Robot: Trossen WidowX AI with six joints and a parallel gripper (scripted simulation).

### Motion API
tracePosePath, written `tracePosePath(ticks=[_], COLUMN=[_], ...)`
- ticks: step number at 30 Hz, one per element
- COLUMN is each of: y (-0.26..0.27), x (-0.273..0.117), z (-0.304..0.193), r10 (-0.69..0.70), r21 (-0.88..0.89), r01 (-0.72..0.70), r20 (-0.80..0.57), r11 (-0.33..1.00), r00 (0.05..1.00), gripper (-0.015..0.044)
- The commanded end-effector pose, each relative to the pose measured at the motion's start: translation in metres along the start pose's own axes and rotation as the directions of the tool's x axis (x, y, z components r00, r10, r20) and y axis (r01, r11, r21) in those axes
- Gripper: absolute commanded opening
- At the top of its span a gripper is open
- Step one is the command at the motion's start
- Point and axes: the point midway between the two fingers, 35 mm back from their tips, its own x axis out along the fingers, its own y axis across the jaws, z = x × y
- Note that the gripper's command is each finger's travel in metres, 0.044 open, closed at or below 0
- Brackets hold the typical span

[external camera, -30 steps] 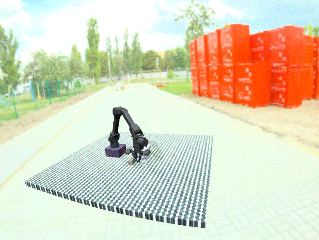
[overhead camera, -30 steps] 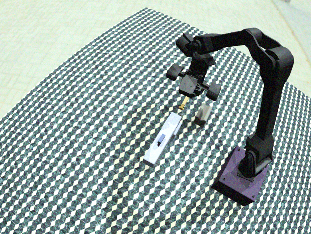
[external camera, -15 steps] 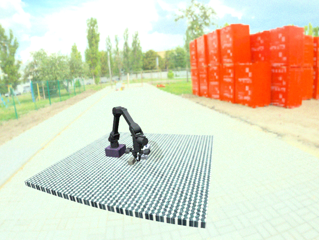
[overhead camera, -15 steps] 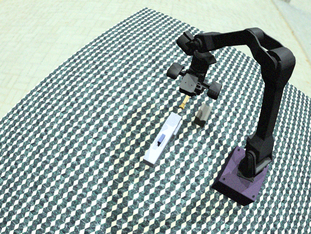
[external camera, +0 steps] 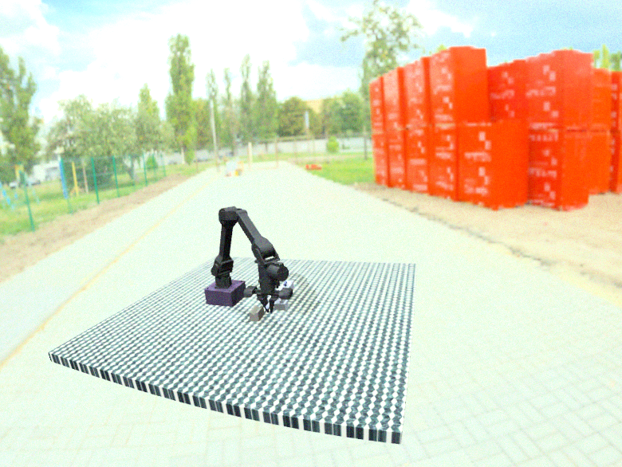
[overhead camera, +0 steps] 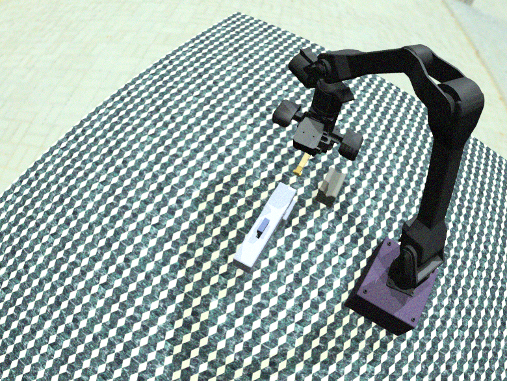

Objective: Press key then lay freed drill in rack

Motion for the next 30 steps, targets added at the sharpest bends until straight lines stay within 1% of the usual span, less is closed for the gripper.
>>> tracePosePath(ticks=[1,30], y=[-0.001,0.001], x=[-0.003,-0.015], z=[0.000,0.000], r10=[-0.003,-0.003], r21=[-0.007,-0.007], r01=[0.003,0.003], r20=[0.001,0.001], r11=[1.000,1.000], r00=[1.000,1.000], gripper=[0.0000,0.0000])
